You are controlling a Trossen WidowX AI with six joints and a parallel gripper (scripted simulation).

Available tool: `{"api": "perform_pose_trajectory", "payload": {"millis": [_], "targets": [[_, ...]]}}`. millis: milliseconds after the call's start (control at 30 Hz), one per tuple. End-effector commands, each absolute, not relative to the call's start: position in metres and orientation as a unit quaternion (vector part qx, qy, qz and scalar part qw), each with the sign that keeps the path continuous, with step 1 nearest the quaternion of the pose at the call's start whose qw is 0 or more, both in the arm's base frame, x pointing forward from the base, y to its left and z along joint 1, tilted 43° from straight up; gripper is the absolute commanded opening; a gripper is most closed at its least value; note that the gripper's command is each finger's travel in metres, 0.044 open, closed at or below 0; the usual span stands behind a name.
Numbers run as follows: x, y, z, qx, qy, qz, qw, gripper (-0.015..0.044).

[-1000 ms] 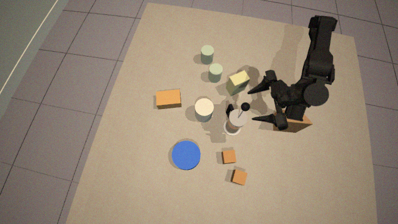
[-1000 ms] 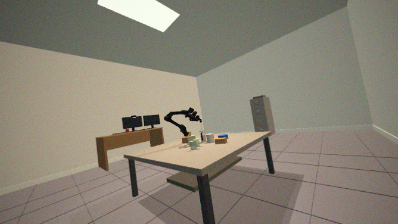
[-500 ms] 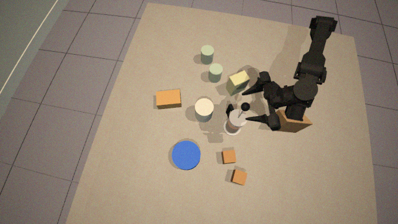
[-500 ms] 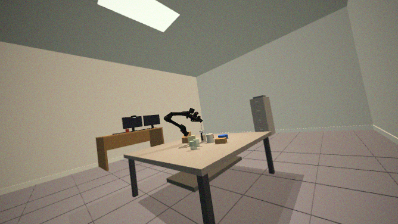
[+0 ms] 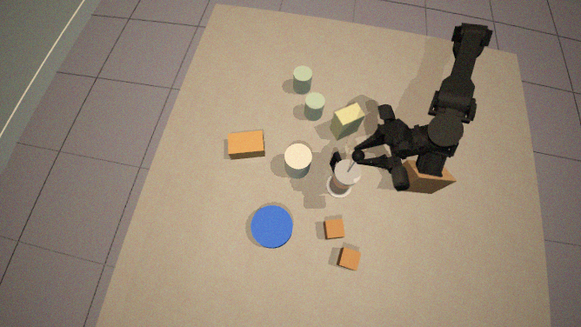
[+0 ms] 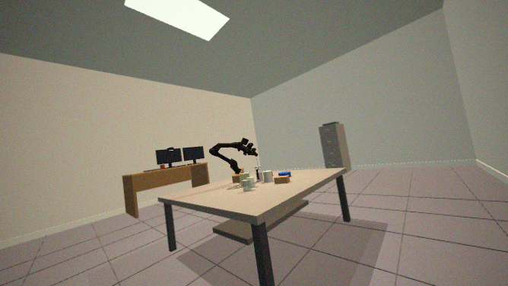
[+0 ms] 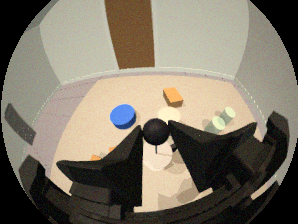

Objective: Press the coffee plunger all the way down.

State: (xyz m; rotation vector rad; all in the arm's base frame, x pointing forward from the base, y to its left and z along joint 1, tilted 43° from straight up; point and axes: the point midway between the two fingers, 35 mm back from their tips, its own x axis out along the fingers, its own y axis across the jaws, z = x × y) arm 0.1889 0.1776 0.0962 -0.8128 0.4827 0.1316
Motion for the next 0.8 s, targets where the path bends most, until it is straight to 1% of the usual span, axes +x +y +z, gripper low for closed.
{"api": "perform_pose_trajectory", "payload": {"millis": [0,767], "targets": [[0.189,0.178,0.096,-0.392,0.232,0.064,0.888,0.0124],[0.196,0.164,0.072,-0.391,0.236,0.065,0.887,0.0124]]}}
